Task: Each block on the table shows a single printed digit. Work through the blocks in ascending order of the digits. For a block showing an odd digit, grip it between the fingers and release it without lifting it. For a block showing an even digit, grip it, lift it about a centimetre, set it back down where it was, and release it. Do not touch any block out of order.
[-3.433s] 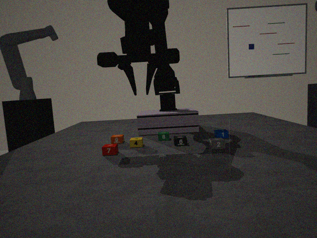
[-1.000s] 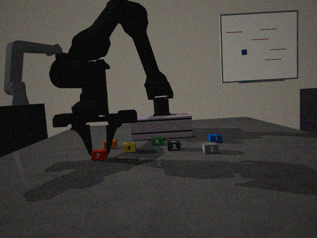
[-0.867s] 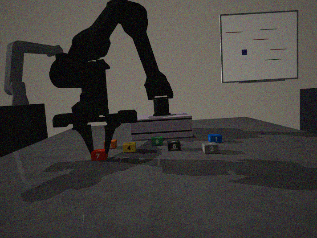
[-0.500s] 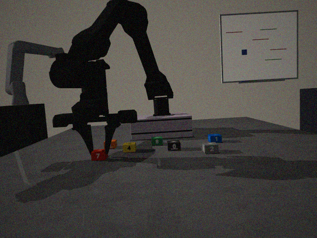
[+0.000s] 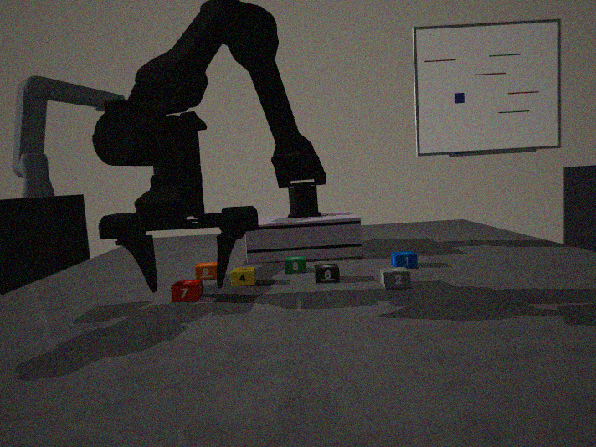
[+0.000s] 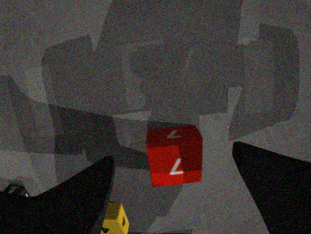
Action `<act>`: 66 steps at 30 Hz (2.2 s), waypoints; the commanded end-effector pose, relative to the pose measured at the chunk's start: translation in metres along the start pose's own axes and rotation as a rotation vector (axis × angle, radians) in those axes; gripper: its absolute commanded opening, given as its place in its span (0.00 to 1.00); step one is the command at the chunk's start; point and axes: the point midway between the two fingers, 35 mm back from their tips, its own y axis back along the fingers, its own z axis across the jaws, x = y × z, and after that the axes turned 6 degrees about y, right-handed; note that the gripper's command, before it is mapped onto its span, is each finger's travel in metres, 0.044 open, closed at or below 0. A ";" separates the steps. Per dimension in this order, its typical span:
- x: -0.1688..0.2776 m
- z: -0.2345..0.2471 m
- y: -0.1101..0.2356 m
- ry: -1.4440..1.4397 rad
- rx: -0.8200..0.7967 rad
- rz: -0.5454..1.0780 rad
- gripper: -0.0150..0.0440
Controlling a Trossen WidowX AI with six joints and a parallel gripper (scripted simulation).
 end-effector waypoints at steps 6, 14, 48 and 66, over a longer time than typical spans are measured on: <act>0.000 0.000 0.034 0.006 -0.002 0.003 0.93; -0.001 0.000 0.112 0.006 -0.002 0.003 0.62; 0.109 0.146 0.104 0.006 -0.014 0.011 0.55; 0.111 0.148 0.022 0.006 -0.014 0.011 0.93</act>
